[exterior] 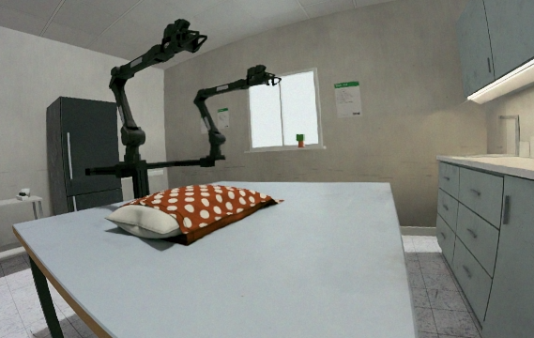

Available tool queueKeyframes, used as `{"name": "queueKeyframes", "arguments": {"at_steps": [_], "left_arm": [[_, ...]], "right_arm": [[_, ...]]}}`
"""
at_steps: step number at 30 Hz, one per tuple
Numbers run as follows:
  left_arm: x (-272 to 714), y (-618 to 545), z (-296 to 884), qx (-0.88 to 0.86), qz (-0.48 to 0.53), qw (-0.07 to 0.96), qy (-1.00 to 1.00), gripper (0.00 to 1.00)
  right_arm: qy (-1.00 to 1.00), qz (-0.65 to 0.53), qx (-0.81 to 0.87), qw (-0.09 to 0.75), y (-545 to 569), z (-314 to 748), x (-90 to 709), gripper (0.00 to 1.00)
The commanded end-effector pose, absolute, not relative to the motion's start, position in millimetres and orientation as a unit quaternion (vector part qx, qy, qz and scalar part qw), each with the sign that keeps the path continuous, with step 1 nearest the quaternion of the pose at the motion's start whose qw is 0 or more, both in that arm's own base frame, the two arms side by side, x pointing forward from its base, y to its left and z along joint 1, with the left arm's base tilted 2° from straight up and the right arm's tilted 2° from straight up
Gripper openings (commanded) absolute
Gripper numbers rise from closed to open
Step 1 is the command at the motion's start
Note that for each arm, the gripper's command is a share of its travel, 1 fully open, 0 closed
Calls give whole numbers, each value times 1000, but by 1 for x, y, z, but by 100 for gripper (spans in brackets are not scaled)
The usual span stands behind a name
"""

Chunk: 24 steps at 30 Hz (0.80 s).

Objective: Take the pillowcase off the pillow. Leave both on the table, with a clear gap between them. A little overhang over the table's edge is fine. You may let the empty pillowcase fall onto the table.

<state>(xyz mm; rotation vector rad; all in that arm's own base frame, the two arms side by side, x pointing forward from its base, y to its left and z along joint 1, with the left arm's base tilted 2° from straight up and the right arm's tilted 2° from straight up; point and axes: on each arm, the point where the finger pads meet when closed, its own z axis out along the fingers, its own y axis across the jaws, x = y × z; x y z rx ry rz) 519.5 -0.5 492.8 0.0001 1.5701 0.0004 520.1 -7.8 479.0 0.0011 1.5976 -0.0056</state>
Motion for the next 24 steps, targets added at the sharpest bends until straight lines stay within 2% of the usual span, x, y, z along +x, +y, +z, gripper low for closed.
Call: {"name": "queueKeyframes", "arguments": {"at_steps": [1,5,8,16,24], "left_arm": [[515,3,509,-6,-3,718,696,100],[515,3,509,-6,-3,718,696,100],[515,3,509,-6,-3,718,696,100],[515,3,509,-6,-3,718,696,100],[515,3,509,-6,-3,718,696,100]], "right_arm": [[736,-19,11,677,-33,455,531,44],[763,-30,24,646,-68,415,532,44],[755,-32,23,655,-75,428,532,44],[821,-31,63,566,-144,317,514,44],[852,-22,105,512,-196,252,486,44]]}}
